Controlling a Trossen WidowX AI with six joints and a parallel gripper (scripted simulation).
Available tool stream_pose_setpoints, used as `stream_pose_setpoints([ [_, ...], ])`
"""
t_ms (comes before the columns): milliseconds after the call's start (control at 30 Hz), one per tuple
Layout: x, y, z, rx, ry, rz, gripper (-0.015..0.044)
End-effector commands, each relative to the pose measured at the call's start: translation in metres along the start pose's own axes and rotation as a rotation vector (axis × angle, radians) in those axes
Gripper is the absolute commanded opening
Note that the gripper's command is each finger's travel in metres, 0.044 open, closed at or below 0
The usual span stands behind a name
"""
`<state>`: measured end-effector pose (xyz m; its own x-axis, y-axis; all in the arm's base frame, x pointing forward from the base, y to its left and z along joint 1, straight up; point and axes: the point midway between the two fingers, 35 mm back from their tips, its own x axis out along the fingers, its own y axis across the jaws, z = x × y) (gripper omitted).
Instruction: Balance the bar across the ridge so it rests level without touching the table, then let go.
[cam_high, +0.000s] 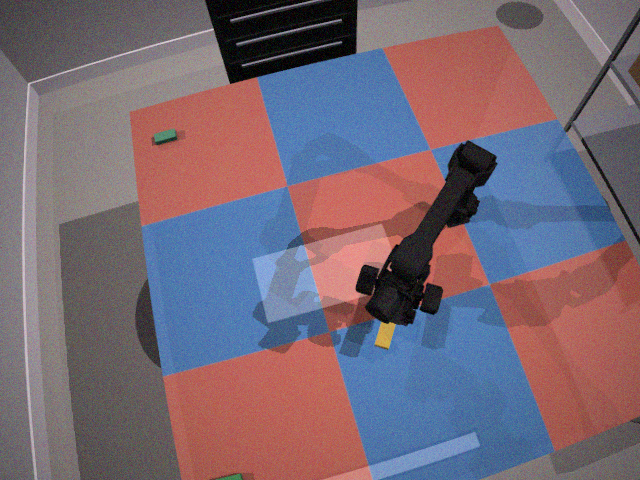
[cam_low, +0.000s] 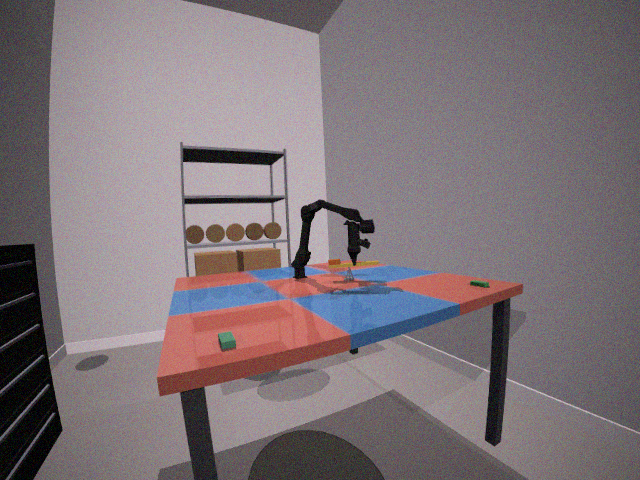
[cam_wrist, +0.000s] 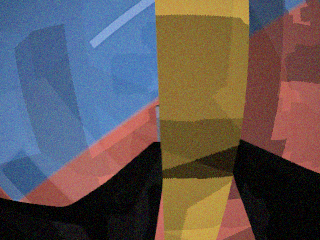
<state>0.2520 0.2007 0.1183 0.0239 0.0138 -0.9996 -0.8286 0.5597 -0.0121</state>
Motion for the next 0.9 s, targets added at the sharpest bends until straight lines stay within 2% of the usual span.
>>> stream_pose_setpoints([
  [0, 0.0003, 0.0003, 0.0006, -0.003, -0.004, 0.003, 0.0],
  [867, 0.0024, 0.0003, 0.0005, -0.003, -0.004, 0.003, 0.0],
])
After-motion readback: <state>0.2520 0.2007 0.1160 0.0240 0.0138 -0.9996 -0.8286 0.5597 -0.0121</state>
